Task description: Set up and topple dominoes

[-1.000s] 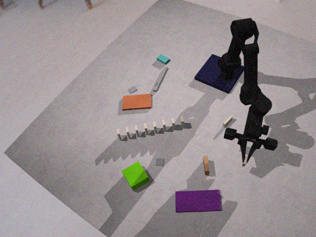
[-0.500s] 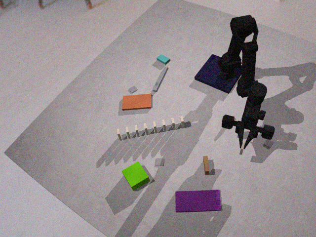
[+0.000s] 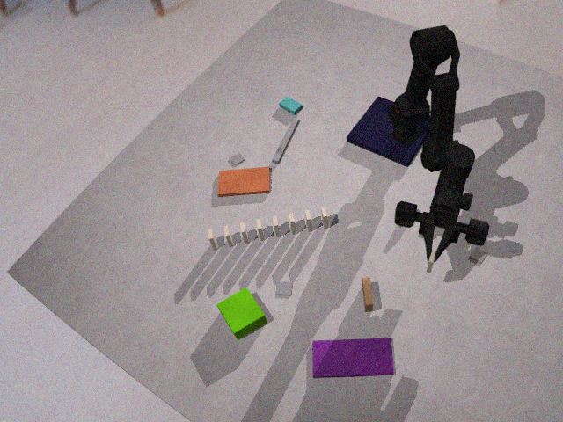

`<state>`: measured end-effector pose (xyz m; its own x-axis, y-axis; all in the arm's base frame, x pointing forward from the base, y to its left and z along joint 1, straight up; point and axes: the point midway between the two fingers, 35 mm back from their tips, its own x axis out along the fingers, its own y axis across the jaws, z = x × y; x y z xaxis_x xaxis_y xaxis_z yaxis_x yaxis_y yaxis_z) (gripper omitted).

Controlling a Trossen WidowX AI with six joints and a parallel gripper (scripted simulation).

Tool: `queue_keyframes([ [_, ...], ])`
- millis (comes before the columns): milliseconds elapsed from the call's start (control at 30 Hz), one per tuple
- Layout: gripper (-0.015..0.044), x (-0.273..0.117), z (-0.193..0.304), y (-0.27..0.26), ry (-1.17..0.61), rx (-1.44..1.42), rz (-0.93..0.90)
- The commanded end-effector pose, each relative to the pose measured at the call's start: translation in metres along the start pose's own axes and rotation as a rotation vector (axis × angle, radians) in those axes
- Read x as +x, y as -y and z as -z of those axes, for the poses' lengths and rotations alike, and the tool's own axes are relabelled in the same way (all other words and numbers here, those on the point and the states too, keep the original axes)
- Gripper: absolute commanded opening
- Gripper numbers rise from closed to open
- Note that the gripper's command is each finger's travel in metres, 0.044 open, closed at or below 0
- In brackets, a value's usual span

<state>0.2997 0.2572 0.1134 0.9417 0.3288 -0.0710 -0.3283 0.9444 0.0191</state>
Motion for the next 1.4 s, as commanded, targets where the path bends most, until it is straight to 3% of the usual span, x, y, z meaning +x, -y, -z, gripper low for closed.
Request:
queue_keyframes([
  [0, 0.0026, 0.0, -0.001, 0.001, 0.004, -0.004, 0.005],
  [867, 0.0026, 0.016, 0.066, 0.001, -0.026, 0.036, 0.019],
  [1267, 0.0026, 0.016, 0.068, 0.001, -0.027, 0.037, 0.02],
  [1367, 0.0105, 0.016, 0.068, 0.001, -0.027, 0.037, 0.02],
])
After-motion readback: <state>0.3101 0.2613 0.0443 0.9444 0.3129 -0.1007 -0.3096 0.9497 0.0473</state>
